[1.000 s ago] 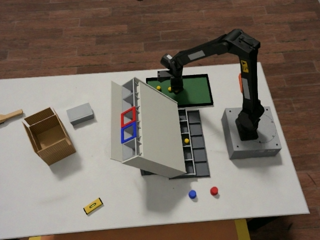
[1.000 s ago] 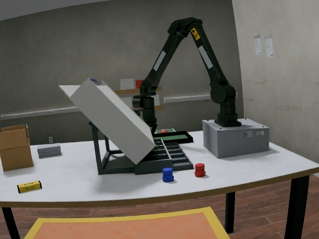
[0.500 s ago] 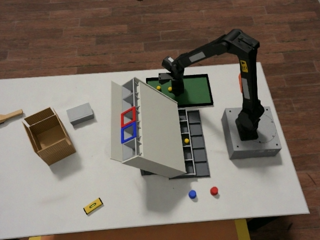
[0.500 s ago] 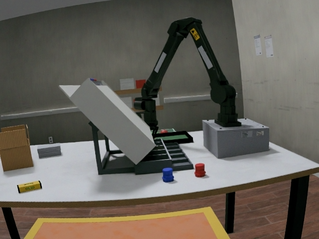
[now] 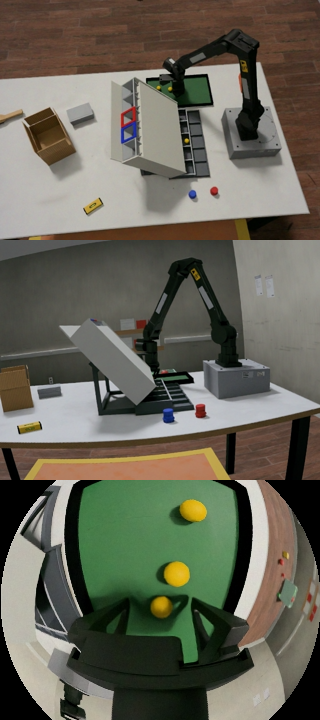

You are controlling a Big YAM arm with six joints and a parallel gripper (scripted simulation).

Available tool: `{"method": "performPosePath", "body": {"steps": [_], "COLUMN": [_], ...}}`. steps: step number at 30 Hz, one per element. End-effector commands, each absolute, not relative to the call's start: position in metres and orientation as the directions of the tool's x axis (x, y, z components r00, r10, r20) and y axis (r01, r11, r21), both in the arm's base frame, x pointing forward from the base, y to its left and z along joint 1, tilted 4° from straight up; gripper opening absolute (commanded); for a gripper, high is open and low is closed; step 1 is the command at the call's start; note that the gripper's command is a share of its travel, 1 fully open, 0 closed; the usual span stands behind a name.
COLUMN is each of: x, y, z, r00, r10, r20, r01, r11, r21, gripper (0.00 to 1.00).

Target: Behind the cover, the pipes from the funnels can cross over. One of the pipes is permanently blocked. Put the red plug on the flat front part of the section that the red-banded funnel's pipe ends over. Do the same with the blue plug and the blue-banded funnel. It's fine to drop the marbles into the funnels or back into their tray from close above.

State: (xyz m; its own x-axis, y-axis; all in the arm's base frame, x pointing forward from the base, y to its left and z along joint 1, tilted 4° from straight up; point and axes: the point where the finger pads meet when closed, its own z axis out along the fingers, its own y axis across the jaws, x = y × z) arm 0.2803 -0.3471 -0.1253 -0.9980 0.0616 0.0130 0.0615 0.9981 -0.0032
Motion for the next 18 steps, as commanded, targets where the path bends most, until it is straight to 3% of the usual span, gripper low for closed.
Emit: {"method": "performPosePath", "body": {"steps": [1, 6, 7, 18], "x": [0.272, 0.271, 0.282, 0.282], "y": [-0.347, -0.347, -0.350, -0.350], "z": [-0.136, -0.136, -0.124, -0.124], "r00": [-0.998, -0.998, -0.998, -0.998], "r10": [0.067, 0.066, 0.062, 0.062], "r20": [0.017, 0.014, 0.001, 0.001], "r01": [0.067, 0.066, 0.062, 0.062], "r11": [0.998, 0.998, 0.998, 0.998], "r21": [0.003, -0.001, -0.015, -0.015], "gripper": [0.80, 0.80, 0.00, 0.00]}}
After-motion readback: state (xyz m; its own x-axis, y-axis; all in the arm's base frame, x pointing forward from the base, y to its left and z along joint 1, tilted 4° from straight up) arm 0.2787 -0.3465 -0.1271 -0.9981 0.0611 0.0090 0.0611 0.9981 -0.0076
